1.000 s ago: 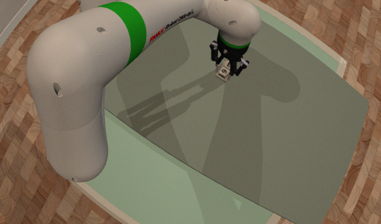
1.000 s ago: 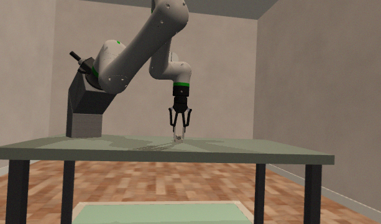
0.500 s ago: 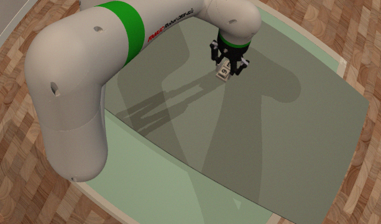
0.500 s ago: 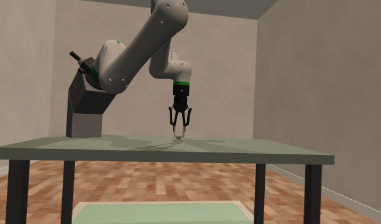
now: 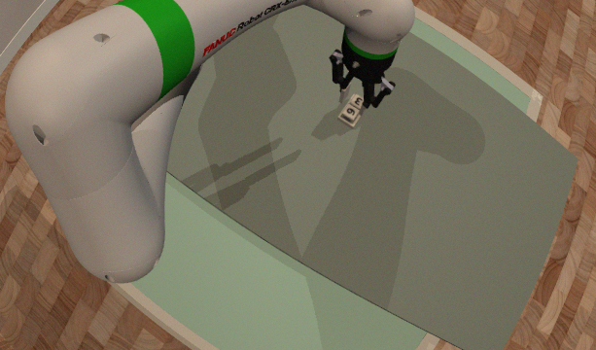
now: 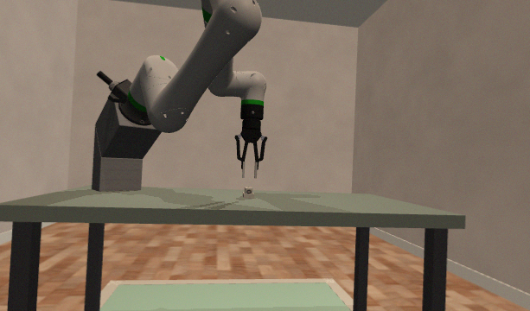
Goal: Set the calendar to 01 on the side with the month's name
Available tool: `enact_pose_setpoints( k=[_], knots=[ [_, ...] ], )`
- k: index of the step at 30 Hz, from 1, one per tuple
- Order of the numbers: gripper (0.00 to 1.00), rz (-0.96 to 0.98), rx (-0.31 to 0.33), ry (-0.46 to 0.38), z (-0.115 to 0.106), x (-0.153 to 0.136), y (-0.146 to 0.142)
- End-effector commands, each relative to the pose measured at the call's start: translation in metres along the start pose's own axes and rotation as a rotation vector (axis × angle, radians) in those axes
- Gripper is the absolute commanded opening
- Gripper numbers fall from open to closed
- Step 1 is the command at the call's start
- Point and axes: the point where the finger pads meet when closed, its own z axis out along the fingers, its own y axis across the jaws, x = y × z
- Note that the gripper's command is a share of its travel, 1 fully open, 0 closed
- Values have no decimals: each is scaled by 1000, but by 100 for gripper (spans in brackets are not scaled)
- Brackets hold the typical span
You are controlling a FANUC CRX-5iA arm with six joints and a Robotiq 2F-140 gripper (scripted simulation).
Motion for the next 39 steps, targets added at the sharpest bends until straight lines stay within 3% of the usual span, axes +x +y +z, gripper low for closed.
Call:
enact_pose_setpoints(
  k=[1, 9, 10, 39],
  knots=[
    [28, 1, -5, 4, -20, 1, 0],
    [28, 1, -5, 4, -32, 1, -1],
    [100, 1, -5, 4, -32, 1, -1],
    [100, 1, -5, 4, -38, 1, -1]
  ],
)
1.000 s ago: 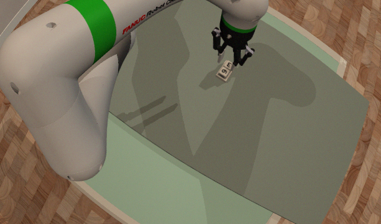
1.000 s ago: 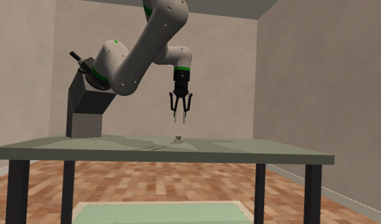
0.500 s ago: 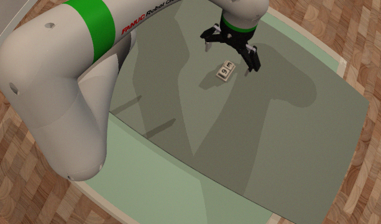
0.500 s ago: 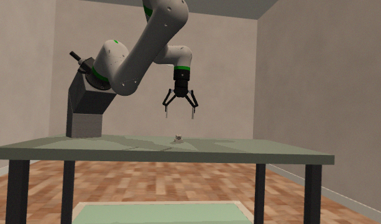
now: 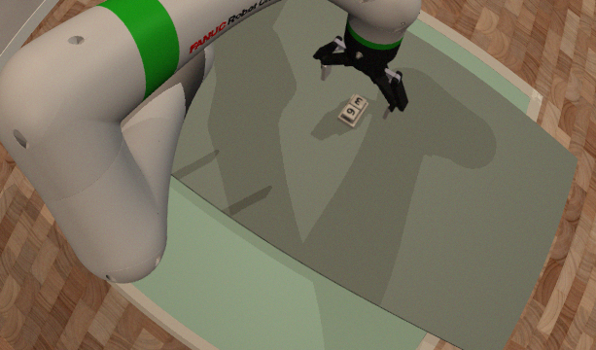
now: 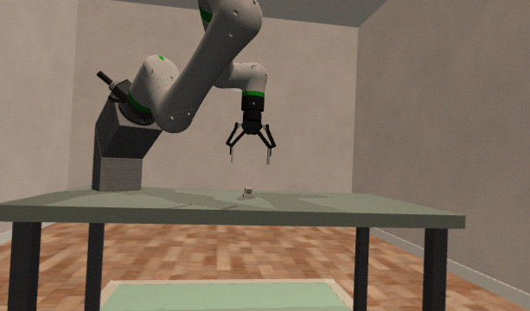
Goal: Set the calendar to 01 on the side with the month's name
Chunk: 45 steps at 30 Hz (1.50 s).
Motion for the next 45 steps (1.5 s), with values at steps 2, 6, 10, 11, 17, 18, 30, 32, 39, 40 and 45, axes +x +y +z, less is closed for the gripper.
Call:
enact_pose_setpoints(
  k=[2, 6, 10, 11, 17, 18, 30, 32, 39, 40, 45],
  knots=[
    [100, 0, 0, 0, -9, 0, 0],
    [100, 0, 0, 0, -22, 0, 0],
    [100, 0, 0, 0, -32, 0, 0],
    [100, 0, 0, 0, -32, 0, 0],
    [100, 0, 0, 0, -49, 0, 0],
    [100, 0, 0, 0, -51, 0, 0],
    [100, 0, 0, 0, -55, 0, 0],
    [100, 0, 0, 0, -55, 0, 0],
    [100, 0, 0, 0, -55, 0, 0],
    [100, 0, 0, 0, -55, 0, 0],
    [100, 0, 0, 0, -55, 0, 0]
  ],
)
